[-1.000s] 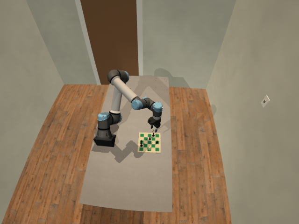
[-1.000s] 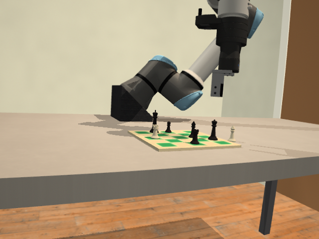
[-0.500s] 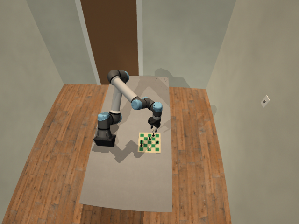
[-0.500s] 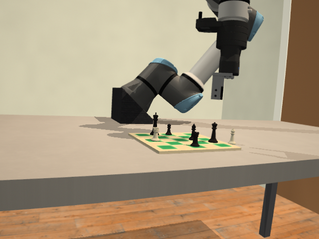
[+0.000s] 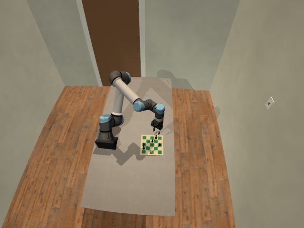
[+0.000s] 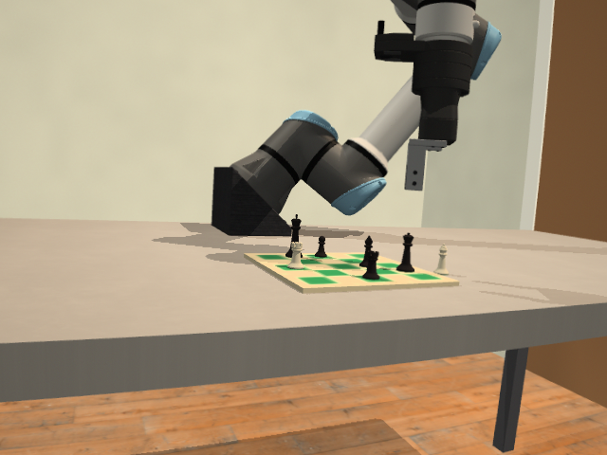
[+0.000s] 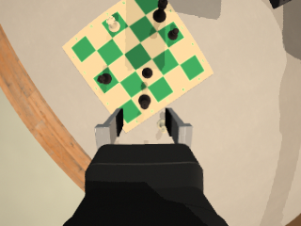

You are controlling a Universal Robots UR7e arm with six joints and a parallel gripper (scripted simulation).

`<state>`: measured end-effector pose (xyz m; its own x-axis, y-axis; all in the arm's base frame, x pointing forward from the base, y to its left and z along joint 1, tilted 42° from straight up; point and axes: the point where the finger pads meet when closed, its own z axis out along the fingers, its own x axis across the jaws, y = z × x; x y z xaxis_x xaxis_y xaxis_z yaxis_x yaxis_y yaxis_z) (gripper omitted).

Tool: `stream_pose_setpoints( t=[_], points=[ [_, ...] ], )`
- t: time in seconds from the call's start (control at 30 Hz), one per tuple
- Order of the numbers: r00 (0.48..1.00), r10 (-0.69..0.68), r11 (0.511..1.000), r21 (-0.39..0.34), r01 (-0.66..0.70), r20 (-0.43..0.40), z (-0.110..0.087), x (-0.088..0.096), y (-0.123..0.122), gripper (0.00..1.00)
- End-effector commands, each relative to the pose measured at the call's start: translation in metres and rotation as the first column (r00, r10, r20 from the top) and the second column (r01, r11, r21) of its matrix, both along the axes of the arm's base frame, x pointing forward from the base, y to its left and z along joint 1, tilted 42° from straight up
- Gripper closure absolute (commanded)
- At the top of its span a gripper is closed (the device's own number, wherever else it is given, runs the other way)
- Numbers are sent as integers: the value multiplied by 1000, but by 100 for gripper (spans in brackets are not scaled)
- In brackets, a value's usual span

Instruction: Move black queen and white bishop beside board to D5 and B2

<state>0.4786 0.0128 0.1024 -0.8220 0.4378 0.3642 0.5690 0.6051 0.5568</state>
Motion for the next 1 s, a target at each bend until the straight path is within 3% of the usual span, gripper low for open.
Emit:
stream_pose_setpoints(
  t=[0.0, 0.13, 0.3, 0.47, 0.63, 0.7, 0.97],
  points=[
    [993, 85, 996, -5, -84, 76, 0, 1, 0, 0],
    [986, 125, 992, -10, -125, 112, 0, 1, 0, 0],
    [947, 239, 971, -33, -238, 213, 0, 3, 2, 0],
    [873, 365, 929, -73, -362, 323, 1, 4, 4, 0],
    [756, 491, 864, -136, -484, 432, 2, 6, 6, 0],
    [756, 491, 864, -136, -484, 432, 2, 6, 6, 0],
    [483, 661, 712, -277, -645, 574, 6, 9, 13, 0]
  ],
)
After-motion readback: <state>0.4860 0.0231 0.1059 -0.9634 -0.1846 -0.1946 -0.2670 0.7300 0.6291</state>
